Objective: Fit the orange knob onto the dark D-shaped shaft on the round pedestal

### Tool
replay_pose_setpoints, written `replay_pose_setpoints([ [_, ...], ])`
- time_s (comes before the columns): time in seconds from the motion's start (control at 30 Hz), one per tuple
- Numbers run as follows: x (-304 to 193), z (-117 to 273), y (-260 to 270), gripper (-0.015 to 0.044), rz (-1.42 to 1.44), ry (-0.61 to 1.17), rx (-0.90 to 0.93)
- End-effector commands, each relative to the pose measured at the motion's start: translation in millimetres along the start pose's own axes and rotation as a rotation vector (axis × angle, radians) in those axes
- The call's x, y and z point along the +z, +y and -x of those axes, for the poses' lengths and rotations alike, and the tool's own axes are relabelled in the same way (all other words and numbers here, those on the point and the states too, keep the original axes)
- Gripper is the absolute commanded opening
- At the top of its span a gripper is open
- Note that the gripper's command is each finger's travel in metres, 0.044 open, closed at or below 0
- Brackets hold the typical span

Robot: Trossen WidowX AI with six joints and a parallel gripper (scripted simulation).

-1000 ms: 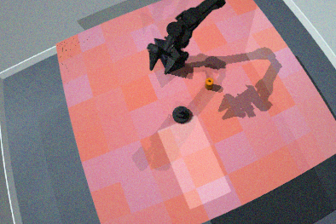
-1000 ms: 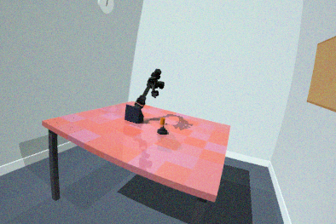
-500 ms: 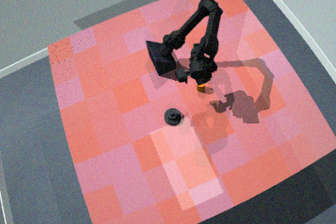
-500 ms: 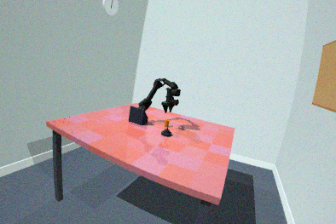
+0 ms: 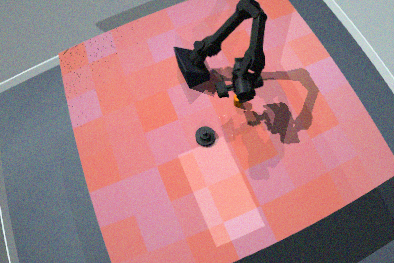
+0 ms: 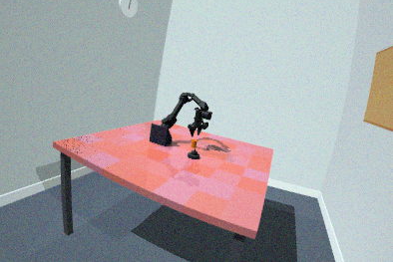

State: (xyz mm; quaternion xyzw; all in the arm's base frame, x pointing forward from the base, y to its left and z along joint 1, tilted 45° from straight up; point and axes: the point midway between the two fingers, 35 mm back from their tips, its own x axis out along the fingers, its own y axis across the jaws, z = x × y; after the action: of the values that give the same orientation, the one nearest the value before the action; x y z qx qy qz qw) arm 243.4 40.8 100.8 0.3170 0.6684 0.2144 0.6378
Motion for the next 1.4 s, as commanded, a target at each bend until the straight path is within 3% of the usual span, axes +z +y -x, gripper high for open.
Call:
replay_pose_setpoints([
  [0.0, 1, -8, 1, 0.0440, -0.002, -0.009, 0.005],
  [1.37, 1, -75, 2, 0.0440, -0.002, -0.009, 0.005],
])
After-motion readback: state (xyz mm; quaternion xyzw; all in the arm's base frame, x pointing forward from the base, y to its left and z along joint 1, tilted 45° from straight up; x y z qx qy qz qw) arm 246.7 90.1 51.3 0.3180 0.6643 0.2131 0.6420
